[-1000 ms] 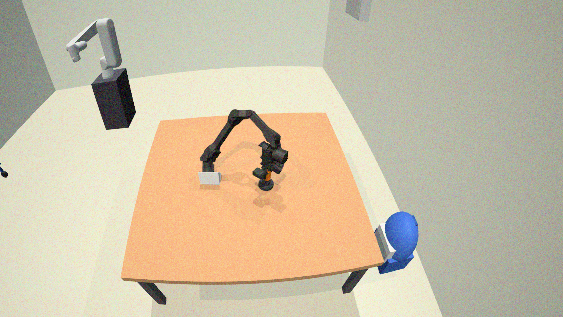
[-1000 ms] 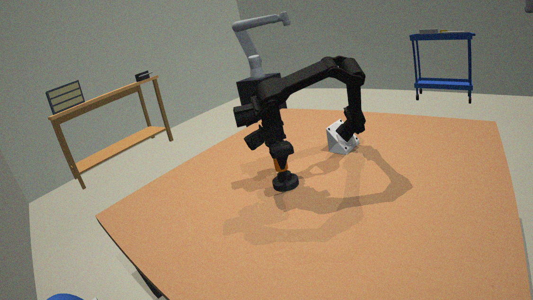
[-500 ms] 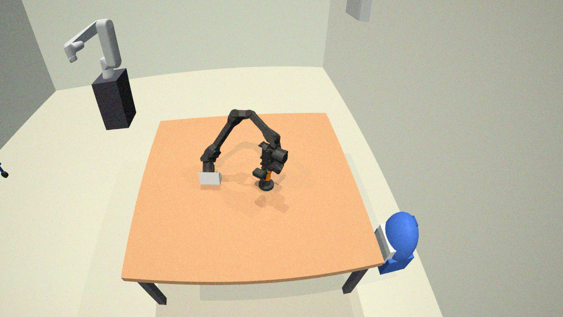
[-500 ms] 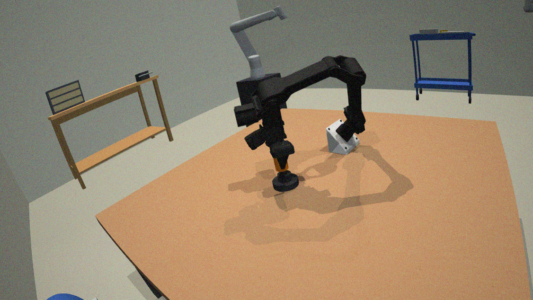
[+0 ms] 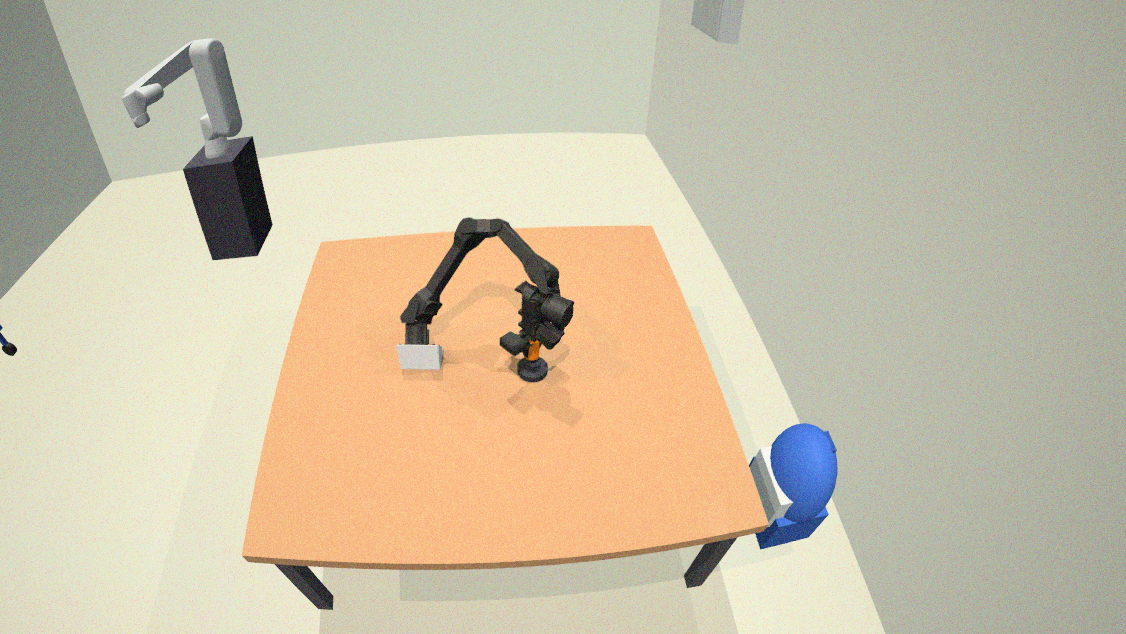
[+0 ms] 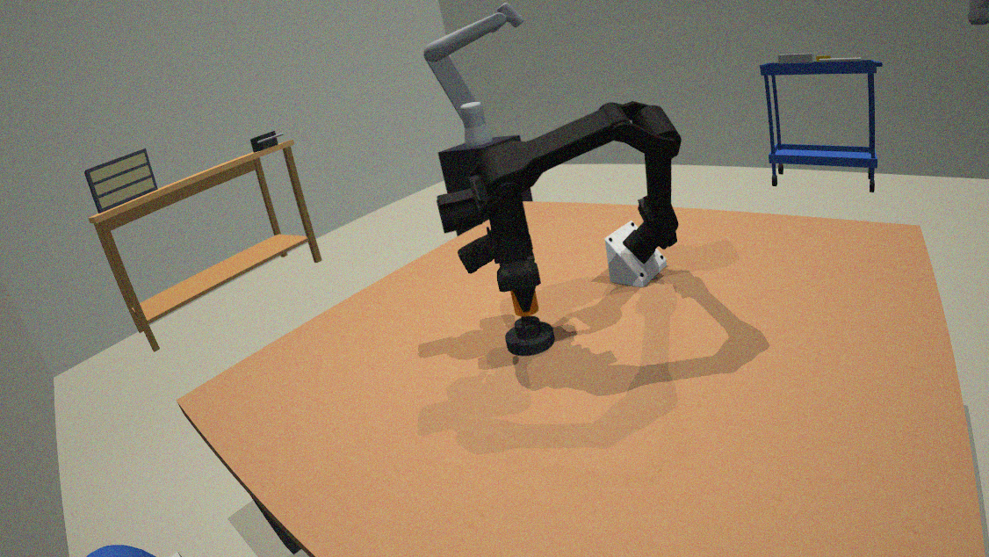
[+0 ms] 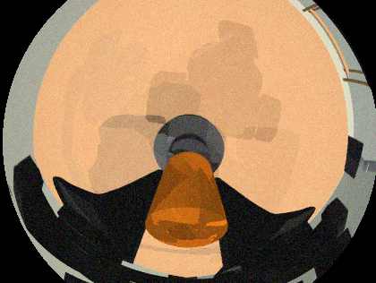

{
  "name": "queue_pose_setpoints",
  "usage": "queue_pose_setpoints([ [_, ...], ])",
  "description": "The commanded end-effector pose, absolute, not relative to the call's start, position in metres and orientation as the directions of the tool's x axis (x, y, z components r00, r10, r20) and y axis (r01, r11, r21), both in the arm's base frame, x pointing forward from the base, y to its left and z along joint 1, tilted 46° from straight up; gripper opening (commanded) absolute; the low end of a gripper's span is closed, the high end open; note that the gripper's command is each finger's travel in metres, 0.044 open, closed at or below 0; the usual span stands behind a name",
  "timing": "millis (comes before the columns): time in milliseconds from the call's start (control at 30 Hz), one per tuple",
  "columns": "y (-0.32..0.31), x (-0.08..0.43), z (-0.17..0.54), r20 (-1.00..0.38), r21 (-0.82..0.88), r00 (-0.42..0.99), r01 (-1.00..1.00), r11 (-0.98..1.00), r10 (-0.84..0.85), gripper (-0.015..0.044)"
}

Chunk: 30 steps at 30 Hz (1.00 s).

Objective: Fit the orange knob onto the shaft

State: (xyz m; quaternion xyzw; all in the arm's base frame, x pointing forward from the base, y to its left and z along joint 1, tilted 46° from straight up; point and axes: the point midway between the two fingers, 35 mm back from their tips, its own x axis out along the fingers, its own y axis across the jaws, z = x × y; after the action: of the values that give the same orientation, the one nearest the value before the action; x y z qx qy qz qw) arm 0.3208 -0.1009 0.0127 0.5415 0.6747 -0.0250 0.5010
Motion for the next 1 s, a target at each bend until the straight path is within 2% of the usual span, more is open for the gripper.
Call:
queue_pose_setpoints([
  [0,-0.1012,0.3210,0.0135,-0.704,0.486,0.091,0.784,0.385,0.704,0.0000],
  [967,-0.1041,0.3271,0.0112,-0.704,0.486,0.091,0.784,0.385,0.704,0.0000],
])
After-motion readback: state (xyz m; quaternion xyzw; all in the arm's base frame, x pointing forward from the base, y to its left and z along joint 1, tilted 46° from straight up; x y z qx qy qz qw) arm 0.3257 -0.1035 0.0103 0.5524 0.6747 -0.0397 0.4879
